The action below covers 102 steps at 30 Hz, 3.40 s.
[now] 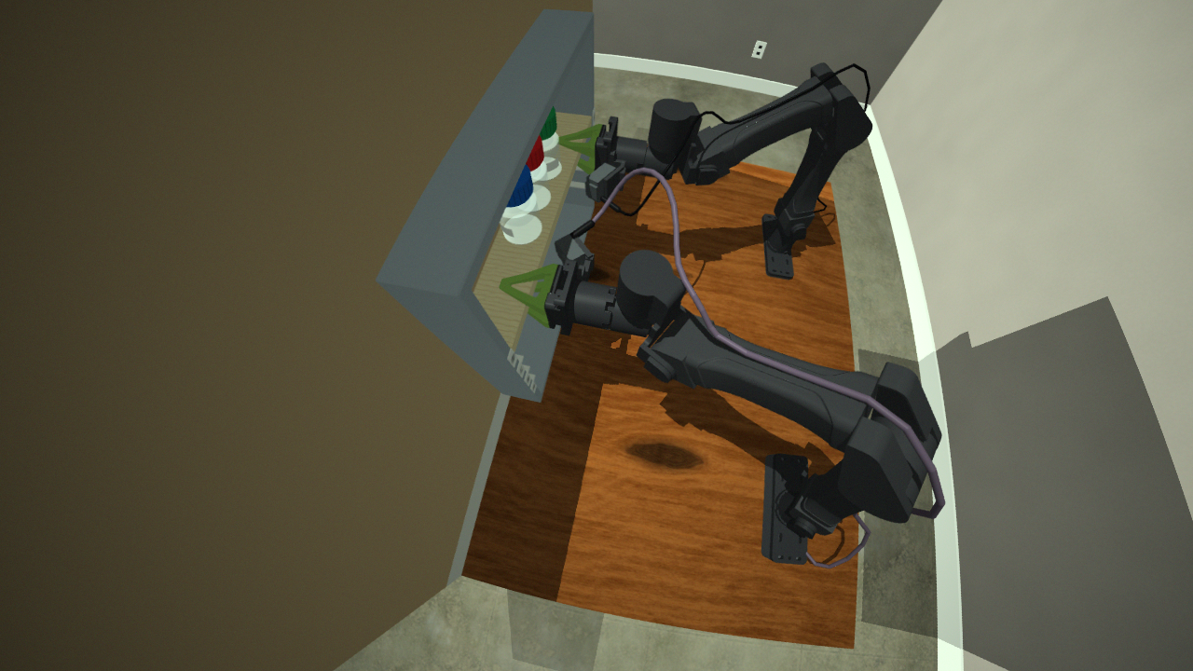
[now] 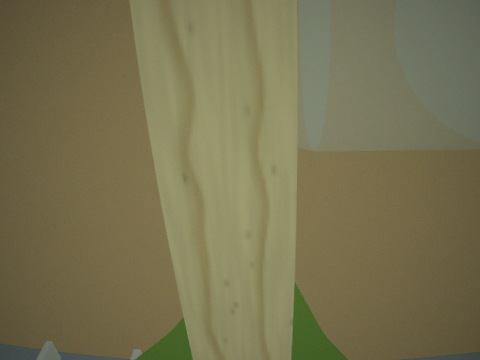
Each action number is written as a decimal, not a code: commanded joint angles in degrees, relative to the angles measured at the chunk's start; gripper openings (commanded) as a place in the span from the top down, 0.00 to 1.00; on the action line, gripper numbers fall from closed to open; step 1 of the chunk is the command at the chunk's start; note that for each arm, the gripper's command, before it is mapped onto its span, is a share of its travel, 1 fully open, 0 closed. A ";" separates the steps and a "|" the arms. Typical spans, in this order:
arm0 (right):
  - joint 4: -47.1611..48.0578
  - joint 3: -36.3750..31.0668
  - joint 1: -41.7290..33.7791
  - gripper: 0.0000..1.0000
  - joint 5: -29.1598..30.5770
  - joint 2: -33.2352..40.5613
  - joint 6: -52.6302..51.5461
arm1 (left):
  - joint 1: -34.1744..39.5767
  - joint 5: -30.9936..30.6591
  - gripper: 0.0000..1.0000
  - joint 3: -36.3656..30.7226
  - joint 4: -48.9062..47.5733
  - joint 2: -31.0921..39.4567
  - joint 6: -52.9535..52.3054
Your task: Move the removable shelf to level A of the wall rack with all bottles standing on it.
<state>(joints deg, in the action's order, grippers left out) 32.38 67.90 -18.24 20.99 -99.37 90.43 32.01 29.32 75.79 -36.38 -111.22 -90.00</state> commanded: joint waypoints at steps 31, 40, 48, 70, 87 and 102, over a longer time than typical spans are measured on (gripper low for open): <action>-3.90 2.55 0.37 1.00 -0.35 0.53 -0.40 | -0.43 -0.31 1.00 2.39 3.86 0.63 -0.05; -4.97 3.36 0.37 1.00 -0.35 0.80 -0.40 | -0.42 -0.30 1.00 3.06 4.86 0.97 -0.05; -6.40 4.44 0.37 1.00 -0.35 1.14 -0.40 | -0.42 -0.30 1.00 3.96 6.18 1.40 -0.06; -9.21 6.60 0.36 1.00 -0.33 1.77 -0.40 | -0.41 -0.26 1.00 5.79 8.84 2.20 -0.05; -11.44 8.34 0.34 1.00 -0.30 2.23 -0.40 | -0.39 -0.22 1.00 7.30 10.99 2.81 -0.03; -13.48 9.97 0.32 1.00 -0.24 2.63 -0.41 | -0.36 -0.15 1.00 8.68 12.93 3.32 -0.01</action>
<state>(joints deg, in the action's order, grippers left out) 17.23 74.67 -18.20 21.19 -98.37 88.58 32.01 29.65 81.45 -22.24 -109.82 -87.59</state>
